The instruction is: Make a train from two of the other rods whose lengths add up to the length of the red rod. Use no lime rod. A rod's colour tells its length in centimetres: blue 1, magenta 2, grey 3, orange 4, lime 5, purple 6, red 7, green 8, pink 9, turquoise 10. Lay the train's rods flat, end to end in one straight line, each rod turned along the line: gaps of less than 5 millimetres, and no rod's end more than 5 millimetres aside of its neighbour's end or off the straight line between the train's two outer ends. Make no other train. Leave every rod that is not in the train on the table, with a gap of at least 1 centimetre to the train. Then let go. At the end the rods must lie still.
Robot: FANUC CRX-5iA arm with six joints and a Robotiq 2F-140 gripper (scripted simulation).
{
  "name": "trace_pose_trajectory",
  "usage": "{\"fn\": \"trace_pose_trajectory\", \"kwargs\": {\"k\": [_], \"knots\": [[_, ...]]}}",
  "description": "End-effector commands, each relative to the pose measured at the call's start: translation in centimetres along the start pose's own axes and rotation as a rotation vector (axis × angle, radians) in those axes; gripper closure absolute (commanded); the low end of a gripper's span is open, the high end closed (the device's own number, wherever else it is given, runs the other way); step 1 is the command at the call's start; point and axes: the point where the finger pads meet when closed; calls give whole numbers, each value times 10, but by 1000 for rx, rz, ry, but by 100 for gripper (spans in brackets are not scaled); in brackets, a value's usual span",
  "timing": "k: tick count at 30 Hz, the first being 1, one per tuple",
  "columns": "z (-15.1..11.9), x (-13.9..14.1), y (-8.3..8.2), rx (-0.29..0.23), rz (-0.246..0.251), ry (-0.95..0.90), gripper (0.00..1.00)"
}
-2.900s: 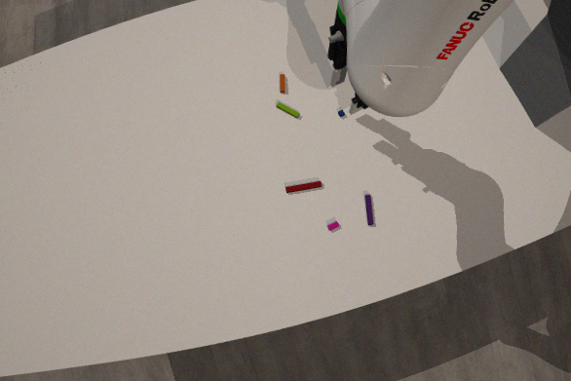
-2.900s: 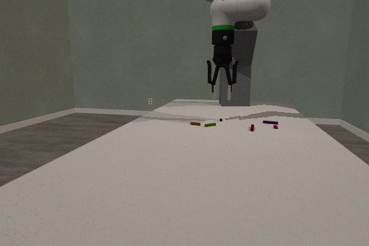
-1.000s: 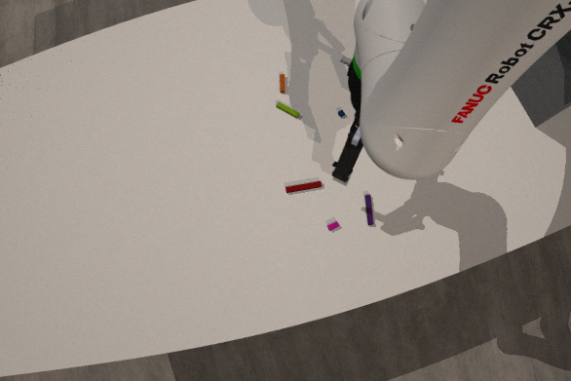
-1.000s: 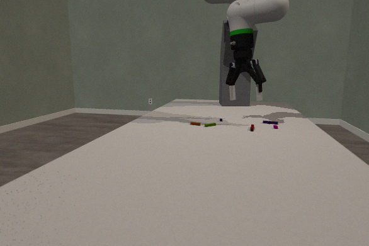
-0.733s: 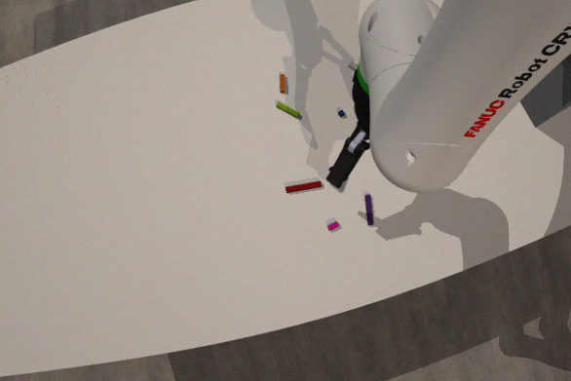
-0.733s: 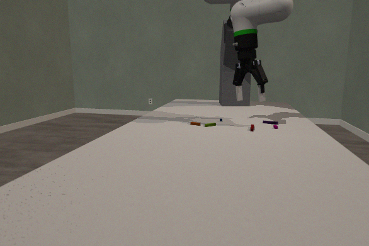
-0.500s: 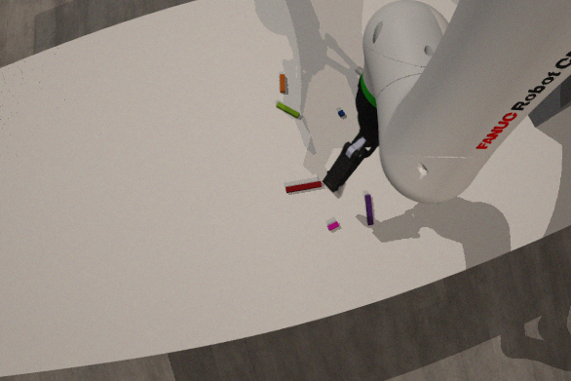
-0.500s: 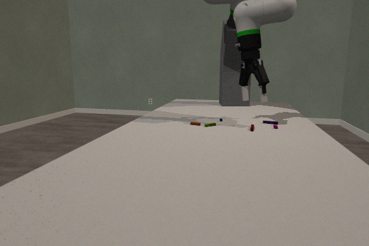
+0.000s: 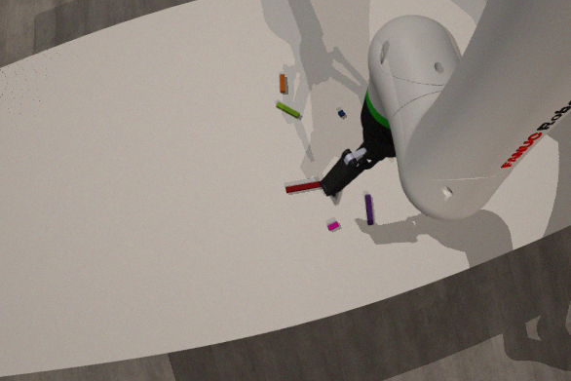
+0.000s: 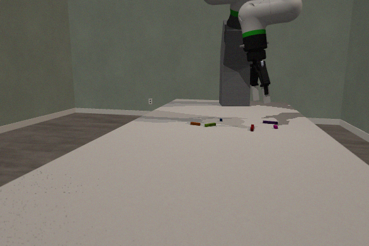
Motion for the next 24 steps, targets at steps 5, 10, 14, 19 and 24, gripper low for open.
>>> {"fn": "trace_pose_trajectory", "kwargs": {"k": [5,10,14,19,24], "knots": [[11,0,1,-148,44,102,0],[16,0,2,-149,39,156,0],[20,0,3,-149,36,191,0],[24,0,3,-150,32,227,0],[28,0,4,-151,29,258,0]]}}
Point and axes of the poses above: the point where the finger pads meet when closed, its own y axis out along the fingers, its own x axis across the jaws, z = x × y, and after that the axes turned 8 degrees about y, right-handed
